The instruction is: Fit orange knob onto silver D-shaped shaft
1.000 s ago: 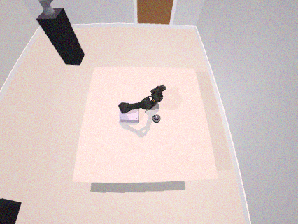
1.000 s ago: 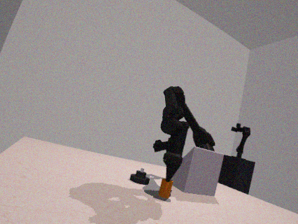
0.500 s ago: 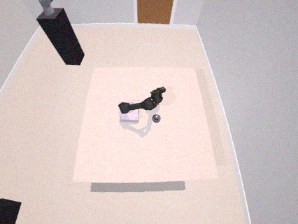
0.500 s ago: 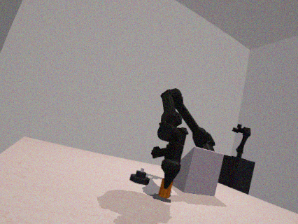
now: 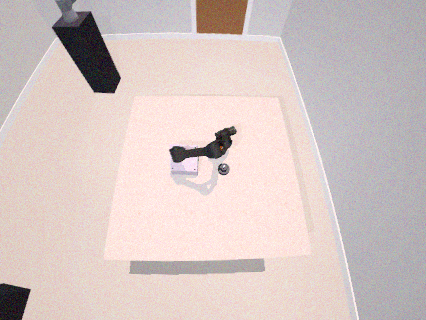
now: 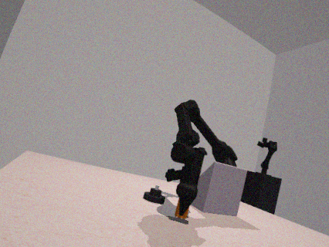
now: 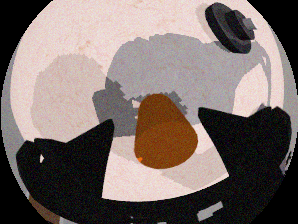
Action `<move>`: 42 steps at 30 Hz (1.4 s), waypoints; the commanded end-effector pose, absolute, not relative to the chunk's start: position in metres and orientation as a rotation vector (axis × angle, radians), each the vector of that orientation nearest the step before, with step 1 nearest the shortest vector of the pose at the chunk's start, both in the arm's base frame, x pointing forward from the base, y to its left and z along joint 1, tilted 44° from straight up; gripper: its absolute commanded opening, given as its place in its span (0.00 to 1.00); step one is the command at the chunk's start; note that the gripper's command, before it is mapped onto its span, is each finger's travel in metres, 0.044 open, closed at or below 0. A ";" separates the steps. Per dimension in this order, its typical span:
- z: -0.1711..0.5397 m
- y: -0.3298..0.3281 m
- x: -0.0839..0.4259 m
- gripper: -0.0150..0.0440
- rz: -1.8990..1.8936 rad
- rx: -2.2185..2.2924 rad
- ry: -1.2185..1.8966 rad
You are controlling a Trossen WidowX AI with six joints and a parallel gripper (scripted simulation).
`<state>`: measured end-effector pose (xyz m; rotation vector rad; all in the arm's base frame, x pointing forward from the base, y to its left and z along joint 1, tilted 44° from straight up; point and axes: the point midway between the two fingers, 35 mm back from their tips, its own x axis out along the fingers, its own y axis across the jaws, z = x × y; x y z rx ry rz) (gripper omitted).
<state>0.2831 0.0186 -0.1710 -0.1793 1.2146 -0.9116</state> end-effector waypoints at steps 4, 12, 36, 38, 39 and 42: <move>-0.175 0.014 0.282 0.91 -0.913 -0.190 1.214; -0.175 0.014 0.282 0.56 -0.913 -0.190 1.214; -0.090 0.100 0.280 0.25 -0.905 -0.184 1.219; -0.078 0.109 0.276 0.25 -0.908 -0.185 1.218; -0.075 0.111 0.275 0.25 -0.909 -0.185 1.218; -0.074 0.112 0.275 0.25 -0.909 -0.185 1.218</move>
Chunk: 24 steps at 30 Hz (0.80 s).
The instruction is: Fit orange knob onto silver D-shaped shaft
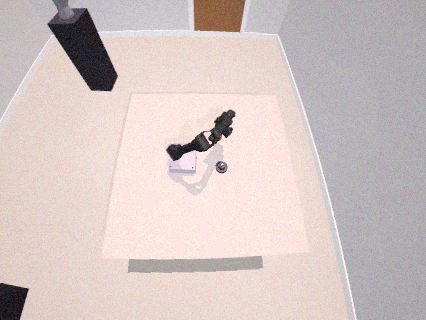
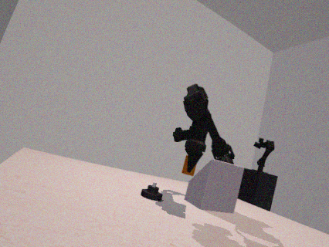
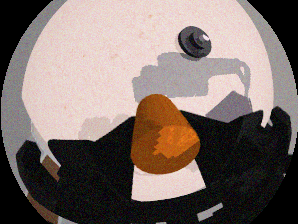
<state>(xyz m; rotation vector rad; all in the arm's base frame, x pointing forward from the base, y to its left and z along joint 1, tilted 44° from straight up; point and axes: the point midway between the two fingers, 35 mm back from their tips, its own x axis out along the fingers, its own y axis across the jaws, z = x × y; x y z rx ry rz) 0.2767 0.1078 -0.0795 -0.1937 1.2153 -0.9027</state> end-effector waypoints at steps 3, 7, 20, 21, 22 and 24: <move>-0.074 0.111 0.275 0.25 -0.897 -0.180 1.218; -0.071 0.112 0.274 0.25 -0.855 -0.153 1.218; -0.053 0.120 0.268 0.25 -0.674 -0.027 1.214; -0.052 0.120 0.267 0.25 -0.660 -0.017 1.214; -0.050 0.121 0.266 0.25 -0.646 -0.006 1.213; -0.047 0.122 0.265 0.25 -0.617 0.015 1.212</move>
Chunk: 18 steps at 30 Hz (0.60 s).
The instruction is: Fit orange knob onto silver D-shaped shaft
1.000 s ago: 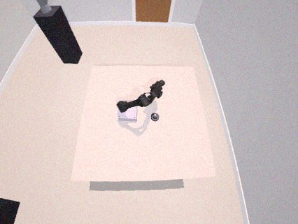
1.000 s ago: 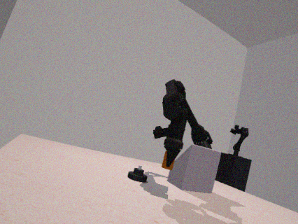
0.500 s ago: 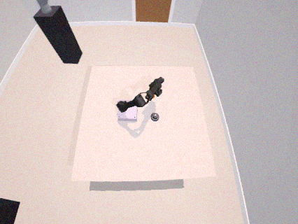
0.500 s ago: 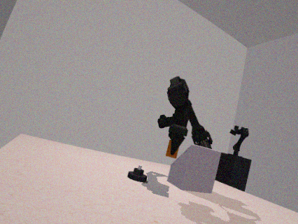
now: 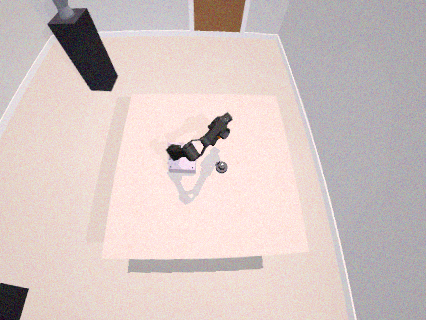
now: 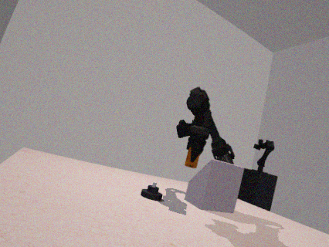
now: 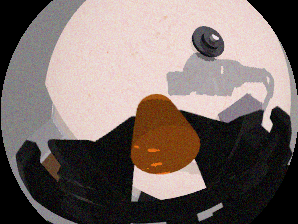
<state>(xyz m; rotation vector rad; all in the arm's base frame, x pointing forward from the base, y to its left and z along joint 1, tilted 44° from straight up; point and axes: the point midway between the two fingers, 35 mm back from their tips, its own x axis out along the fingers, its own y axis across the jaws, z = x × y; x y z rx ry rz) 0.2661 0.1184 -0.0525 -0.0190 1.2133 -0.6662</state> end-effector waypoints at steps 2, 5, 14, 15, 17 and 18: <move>-0.044 0.124 0.264 0.25 -0.587 0.035 1.210; -0.039 0.126 0.263 0.25 -0.542 0.067 1.207; -0.024 0.132 0.257 0.25 -0.403 0.165 1.196; -0.023 0.133 0.257 0.25 -0.388 0.176 1.194; -0.020 0.134 0.256 0.25 -0.355 0.198 1.190; -0.018 0.135 0.255 0.25 -0.339 0.210 1.188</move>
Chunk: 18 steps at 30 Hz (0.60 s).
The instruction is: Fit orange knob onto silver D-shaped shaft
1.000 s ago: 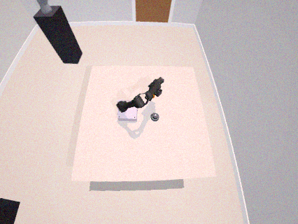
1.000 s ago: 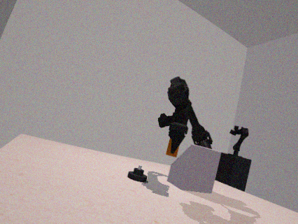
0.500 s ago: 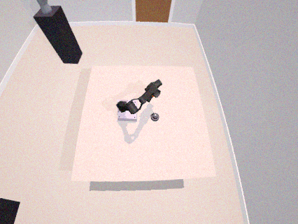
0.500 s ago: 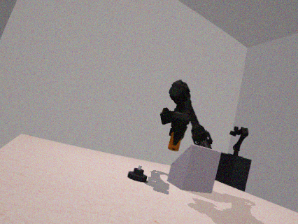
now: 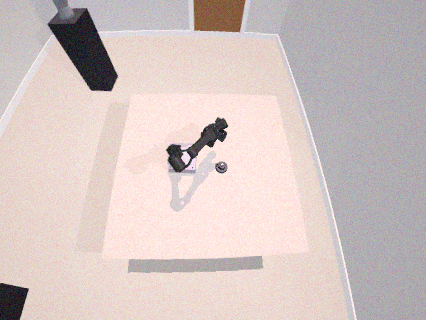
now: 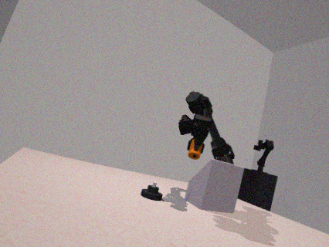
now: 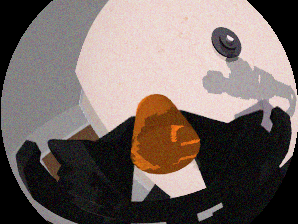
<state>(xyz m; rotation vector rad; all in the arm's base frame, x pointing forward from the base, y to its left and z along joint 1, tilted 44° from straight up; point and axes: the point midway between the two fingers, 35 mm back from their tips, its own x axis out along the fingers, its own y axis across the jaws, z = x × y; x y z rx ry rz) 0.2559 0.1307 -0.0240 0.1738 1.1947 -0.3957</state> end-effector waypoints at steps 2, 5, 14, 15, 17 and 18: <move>-0.014 0.137 0.254 0.25 -0.305 0.233 1.184; -0.009 0.139 0.252 0.25 -0.254 0.267 1.176; 0.007 0.146 0.246 0.25 -0.093 0.356 1.136; 0.009 0.146 0.245 0.25 -0.078 0.363 1.131; 0.010 0.147 0.244 0.25 -0.066 0.369 1.127; 0.010 0.147 0.244 0.25 -0.066 0.369 1.127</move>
